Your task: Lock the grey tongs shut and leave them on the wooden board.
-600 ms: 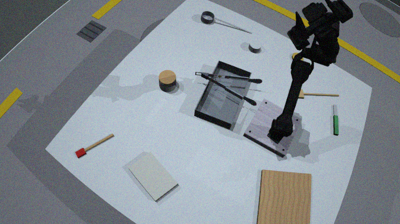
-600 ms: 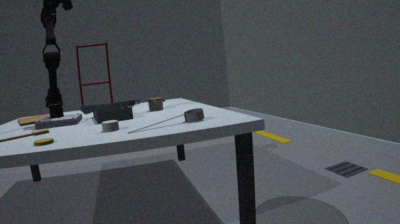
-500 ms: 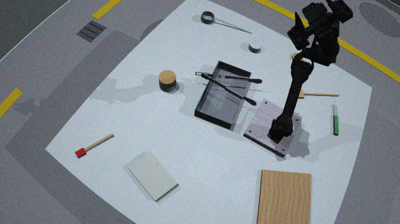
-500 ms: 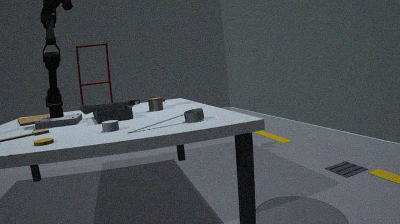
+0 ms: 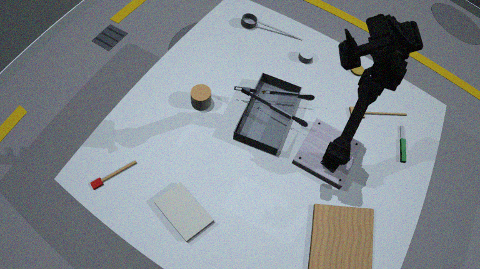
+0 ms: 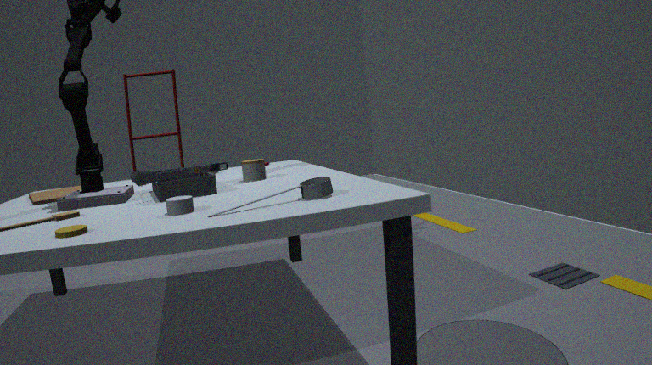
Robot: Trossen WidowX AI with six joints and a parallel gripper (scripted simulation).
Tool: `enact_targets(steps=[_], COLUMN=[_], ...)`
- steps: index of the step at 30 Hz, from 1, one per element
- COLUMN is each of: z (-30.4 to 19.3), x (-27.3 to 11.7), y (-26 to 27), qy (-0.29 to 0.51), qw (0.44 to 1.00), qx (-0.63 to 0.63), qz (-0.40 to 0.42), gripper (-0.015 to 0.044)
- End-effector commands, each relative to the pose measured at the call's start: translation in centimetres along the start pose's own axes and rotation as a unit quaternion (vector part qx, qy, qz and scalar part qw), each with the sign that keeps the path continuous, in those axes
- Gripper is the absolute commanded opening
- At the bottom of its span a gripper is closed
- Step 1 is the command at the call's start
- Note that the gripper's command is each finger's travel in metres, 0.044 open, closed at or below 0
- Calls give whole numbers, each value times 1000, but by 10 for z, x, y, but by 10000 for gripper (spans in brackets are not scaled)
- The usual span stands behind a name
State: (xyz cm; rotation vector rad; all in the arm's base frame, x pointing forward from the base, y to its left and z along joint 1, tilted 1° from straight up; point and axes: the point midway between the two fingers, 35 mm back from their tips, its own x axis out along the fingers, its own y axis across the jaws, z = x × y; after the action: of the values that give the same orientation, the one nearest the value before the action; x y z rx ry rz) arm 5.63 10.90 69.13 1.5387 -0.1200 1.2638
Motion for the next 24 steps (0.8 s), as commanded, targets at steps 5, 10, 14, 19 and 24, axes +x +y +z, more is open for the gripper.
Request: enact_targets(steps=[5, 10, 14, 19, 24], z=[-49, -63, -69, -62, -41], x=[20, 27, 32, 34, 25], y=[-58, -95, -140, -209, -274], qy=[33, 54, 82, 119, 161], qw=[981, 958, 923, 858, 791], qx=[-180, -262, -345, -446, -509], qz=[-67, -103, -147, -223, -300], gripper=[440, 440, 440, 440, 440])
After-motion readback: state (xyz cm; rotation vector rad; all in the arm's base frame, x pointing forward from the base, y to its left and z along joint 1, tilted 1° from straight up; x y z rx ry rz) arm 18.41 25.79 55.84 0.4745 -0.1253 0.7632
